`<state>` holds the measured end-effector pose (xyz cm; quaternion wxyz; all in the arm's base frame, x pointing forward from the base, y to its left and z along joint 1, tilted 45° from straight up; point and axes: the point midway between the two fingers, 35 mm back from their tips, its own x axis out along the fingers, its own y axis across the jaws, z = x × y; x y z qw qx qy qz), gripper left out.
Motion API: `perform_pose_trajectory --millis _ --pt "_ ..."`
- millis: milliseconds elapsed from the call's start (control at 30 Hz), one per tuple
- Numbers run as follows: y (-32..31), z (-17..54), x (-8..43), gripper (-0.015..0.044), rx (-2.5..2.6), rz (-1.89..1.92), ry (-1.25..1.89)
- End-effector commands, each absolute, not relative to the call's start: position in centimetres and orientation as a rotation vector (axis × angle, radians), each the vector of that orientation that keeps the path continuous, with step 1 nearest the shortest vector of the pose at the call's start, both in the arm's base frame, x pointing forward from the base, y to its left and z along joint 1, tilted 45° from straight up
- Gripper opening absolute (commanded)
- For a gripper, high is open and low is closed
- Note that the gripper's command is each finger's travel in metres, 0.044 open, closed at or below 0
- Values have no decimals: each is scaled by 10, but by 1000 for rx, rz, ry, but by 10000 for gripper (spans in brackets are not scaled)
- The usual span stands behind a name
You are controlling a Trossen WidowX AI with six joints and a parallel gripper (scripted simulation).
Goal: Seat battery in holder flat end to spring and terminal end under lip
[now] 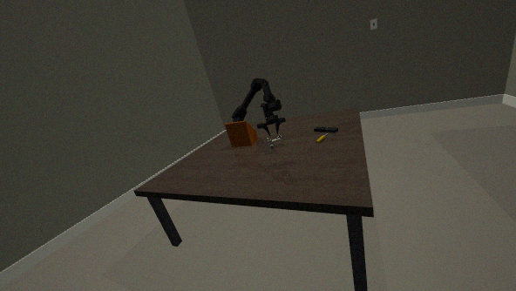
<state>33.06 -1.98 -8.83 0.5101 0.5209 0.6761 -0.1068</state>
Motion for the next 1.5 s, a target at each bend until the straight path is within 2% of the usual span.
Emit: perform_pose_trajectory --millis 0,1400,1467 --pt "-16 -119 310 242 1470 -356 1773" --pt "20 -155 307 242 1482 -359 1781" --pt "20 -155 307 189 1482 -359 1781"
